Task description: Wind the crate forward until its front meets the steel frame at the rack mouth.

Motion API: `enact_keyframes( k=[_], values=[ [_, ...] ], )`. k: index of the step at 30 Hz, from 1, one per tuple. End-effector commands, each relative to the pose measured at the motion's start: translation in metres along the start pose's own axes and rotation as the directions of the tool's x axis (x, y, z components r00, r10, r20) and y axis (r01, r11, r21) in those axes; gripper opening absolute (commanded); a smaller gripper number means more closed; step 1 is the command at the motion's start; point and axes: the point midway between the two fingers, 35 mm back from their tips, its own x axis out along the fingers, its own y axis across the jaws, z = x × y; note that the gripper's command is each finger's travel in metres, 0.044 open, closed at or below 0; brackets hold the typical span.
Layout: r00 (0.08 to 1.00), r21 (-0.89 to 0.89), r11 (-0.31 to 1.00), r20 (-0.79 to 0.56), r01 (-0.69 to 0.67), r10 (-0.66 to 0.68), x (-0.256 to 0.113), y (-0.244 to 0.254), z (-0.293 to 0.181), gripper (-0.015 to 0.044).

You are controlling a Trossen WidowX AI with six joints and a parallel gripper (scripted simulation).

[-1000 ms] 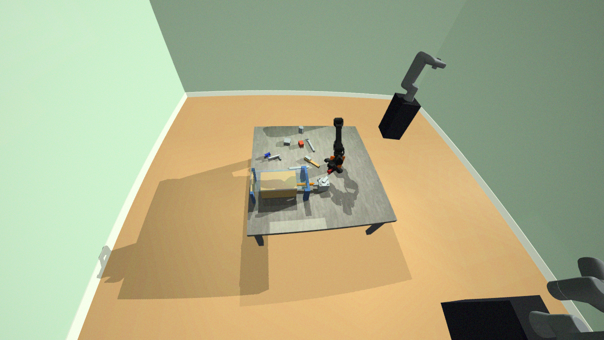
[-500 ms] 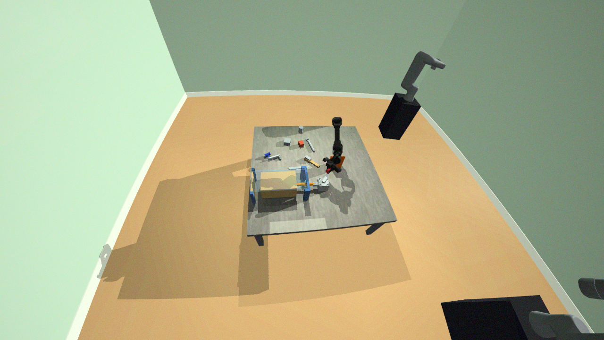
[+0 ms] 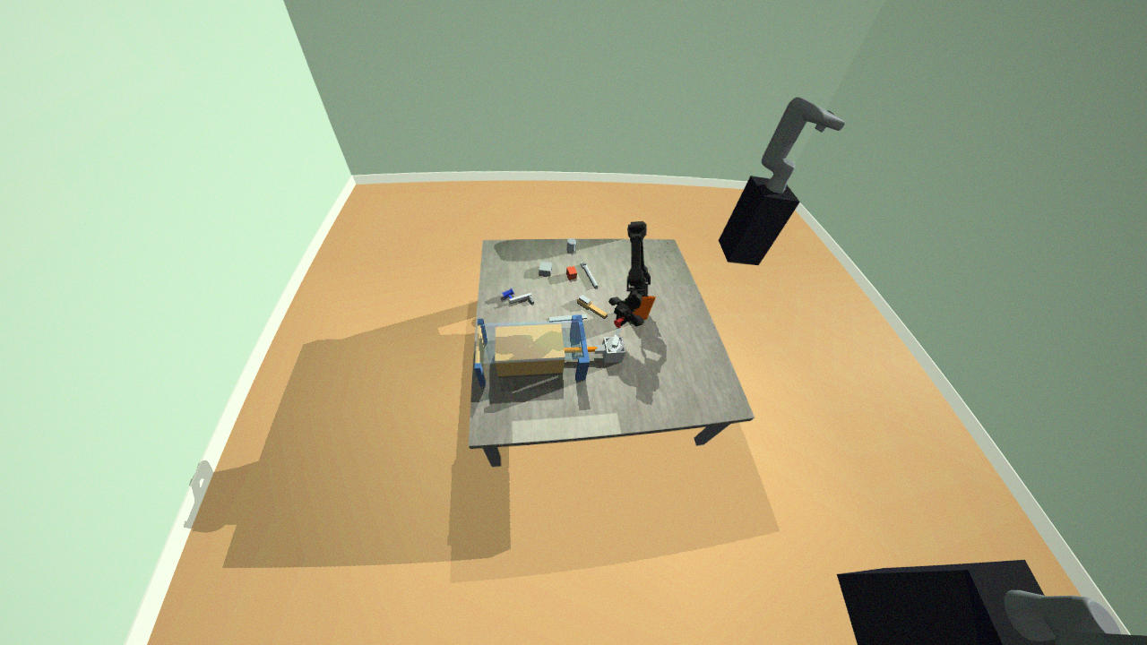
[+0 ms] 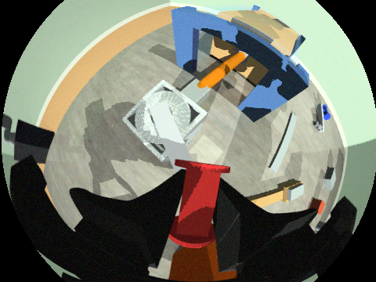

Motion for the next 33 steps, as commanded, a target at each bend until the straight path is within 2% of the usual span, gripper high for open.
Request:
enact_keyframes(
  k=[1, 33],
  values=[
    [1.000, 0.009, 1.000, 0.008, 0.019, -0.019, 0.004, -0.008, 0.005, 0.0000],
    [1.000, 0.010, 1.000, 0.009, 0.021, -0.021, 0.015, -0.031, 0.030, 0.0000]
  ],
)
